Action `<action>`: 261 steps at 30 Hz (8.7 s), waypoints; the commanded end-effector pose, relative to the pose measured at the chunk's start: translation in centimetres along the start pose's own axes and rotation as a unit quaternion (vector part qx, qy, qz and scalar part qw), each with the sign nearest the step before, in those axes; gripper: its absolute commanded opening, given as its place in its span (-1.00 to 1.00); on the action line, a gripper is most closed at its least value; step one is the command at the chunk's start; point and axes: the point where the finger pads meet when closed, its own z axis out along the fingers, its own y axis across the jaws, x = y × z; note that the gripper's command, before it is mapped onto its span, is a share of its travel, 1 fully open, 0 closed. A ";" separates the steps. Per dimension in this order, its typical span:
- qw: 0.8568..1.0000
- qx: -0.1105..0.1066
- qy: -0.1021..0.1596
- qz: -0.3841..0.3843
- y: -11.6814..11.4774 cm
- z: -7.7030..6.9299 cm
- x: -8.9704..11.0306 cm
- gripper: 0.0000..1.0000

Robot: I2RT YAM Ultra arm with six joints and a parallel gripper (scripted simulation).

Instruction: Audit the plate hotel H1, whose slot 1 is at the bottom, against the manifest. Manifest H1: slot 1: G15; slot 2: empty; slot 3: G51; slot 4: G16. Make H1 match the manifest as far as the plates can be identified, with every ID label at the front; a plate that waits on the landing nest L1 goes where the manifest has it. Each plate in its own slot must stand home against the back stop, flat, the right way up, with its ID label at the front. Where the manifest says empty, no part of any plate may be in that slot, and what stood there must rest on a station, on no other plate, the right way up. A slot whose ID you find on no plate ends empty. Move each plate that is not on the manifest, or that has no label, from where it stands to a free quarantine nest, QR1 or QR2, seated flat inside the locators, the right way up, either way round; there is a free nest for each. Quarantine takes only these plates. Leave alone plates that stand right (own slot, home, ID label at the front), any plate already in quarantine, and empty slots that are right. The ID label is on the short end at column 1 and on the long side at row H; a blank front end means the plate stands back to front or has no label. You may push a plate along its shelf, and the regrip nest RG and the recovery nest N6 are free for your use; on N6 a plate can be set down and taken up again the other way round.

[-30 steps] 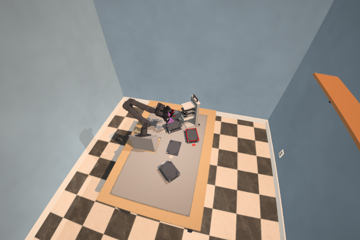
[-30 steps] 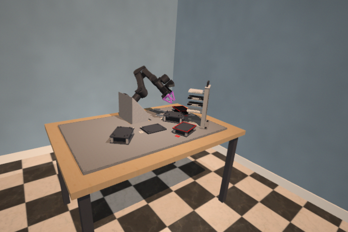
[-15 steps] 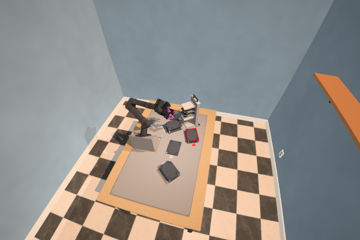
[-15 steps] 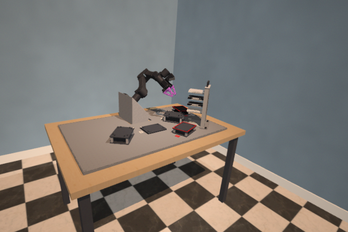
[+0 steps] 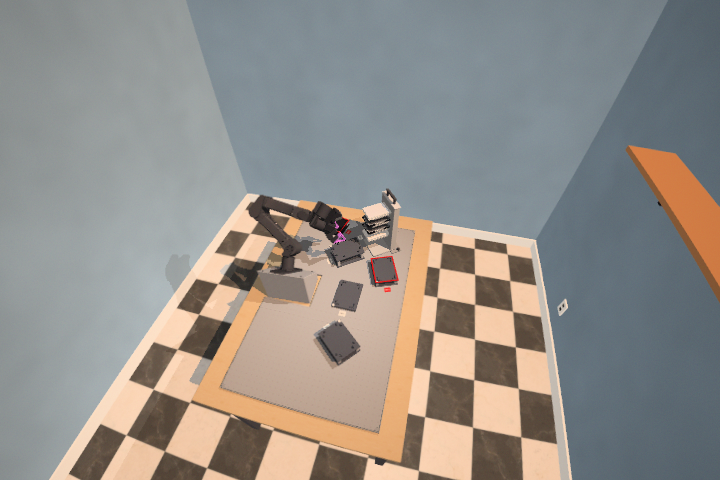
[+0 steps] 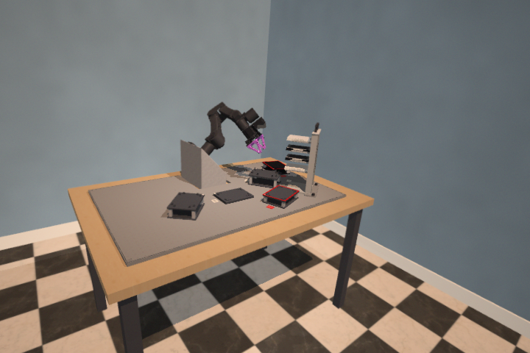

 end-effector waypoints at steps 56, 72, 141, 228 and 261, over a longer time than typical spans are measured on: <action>1.000 0.012 -0.027 -0.010 0.0 5.1 -3.3 1.00; 0.999 0.012 -0.027 -0.010 0.0 6.4 -4.6 1.00; 1.000 0.016 -0.025 -0.007 -0.5 11.4 -9.8 1.00; 1.000 0.020 -0.020 -0.003 -0.8 6.5 -4.2 0.72; 1.000 0.020 -0.020 -0.003 -0.7 3.9 -1.3 0.72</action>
